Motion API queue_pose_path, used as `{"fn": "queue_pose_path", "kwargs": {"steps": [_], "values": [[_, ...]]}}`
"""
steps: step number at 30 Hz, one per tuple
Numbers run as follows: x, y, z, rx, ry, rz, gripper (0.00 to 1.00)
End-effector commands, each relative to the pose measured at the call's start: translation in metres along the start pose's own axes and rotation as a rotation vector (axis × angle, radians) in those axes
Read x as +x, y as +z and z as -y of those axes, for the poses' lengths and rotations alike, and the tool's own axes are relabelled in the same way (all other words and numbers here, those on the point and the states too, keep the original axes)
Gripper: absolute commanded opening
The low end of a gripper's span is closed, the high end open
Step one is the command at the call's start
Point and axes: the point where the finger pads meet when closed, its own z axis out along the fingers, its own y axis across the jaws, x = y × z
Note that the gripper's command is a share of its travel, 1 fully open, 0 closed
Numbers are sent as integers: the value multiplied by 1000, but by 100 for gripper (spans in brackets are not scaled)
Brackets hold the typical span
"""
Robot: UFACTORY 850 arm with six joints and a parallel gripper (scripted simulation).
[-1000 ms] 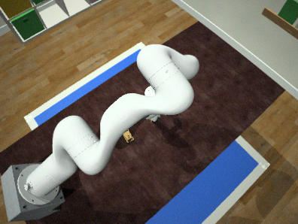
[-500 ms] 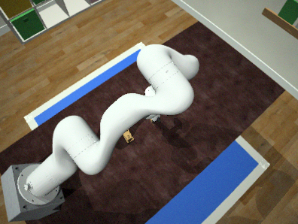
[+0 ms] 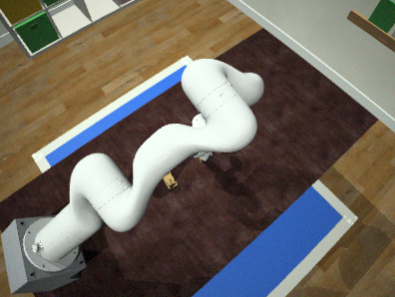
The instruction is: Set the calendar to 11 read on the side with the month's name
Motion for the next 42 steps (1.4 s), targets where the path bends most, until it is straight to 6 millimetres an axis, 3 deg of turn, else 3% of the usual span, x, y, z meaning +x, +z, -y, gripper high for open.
{"fn": "queue_pose_path", "kwargs": {"steps": [1,42], "values": [[1,0,0,0,0,-1,29],[1,3,0,0,0,-1,29]]}}
